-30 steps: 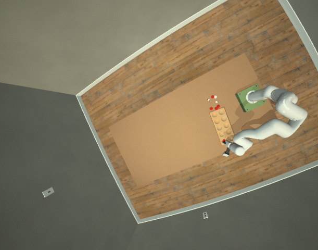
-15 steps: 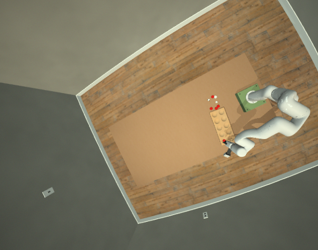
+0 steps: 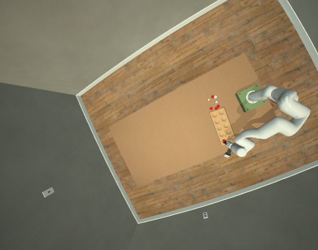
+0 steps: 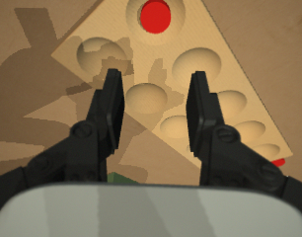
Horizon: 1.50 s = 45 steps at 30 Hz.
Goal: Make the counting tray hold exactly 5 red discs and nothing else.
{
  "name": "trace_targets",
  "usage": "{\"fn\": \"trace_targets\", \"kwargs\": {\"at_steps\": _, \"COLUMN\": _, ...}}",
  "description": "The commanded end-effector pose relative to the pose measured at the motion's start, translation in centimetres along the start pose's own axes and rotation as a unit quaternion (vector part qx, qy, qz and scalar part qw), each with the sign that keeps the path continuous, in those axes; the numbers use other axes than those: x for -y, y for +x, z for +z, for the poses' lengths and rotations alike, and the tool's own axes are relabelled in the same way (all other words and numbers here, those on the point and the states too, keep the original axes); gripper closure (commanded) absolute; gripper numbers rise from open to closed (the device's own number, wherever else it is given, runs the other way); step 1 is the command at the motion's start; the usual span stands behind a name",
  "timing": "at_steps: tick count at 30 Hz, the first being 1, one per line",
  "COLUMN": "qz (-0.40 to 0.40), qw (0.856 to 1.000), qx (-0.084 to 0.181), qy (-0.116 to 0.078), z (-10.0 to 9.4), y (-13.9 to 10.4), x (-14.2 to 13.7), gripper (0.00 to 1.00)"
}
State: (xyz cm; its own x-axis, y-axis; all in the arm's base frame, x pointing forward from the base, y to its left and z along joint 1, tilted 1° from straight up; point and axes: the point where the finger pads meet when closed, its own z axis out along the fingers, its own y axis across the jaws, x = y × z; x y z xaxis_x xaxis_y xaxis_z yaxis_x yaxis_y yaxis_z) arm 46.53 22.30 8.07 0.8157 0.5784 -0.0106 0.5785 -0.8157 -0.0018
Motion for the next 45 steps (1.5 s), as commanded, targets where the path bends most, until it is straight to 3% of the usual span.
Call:
{"fn": "trace_targets", "kwargs": {"at_steps": 1, "qz": 0.0, "qw": 1.0, "qx": -0.002, "qy": 0.0, "z": -0.2, "y": 0.1, "x": 0.0, "gripper": 0.53}}
{"fn": "trace_targets", "kwargs": {"at_steps": 26, "qz": 0.0, "qw": 1.0, "qx": -0.002, "qy": 0.0, "z": -0.2, "y": 0.1, "x": 0.0, "gripper": 0.53}}
{"fn": "trace_targets", "kwargs": {"at_steps": 30, "qz": 0.041, "qw": 0.999, "qx": -0.002, "qy": 0.0, "z": -0.1, "y": -0.6, "x": -1.5, "gripper": 0.53}}
{"fn": "trace_targets", "kwargs": {"at_steps": 35, "qz": 0.147, "qw": 0.989, "qx": -0.001, "qy": 0.0, "z": 0.0, "y": -2.6, "x": -5.3, "gripper": 0.53}}
{"fn": "trace_targets", "kwargs": {"at_steps": 41, "qz": 0.259, "qw": 0.966, "qx": -0.001, "qy": 0.001, "z": 0.2, "y": -5.2, "x": -9.0, "gripper": 0.53}}
{"fn": "trace_targets", "kwargs": {"at_steps": 43, "qz": 0.259, "qw": 0.966, "qx": -0.001, "qy": 0.001, "z": 0.2, "y": -5.2, "x": -9.0, "gripper": 0.53}}
{"fn": "trace_targets", "kwargs": {"at_steps": 44, "qz": 0.311, "qw": 0.95, "qx": 0.0, "qy": 0.001, "z": 0.2, "y": -6.5, "x": -10.7, "gripper": 0.53}}
{"fn": "trace_targets", "kwargs": {"at_steps": 45, "qz": 0.323, "qw": 0.947, "qx": 0.0, "qy": 0.001, "z": 0.3, "y": -6.8, "x": -11.0, "gripper": 0.53}}
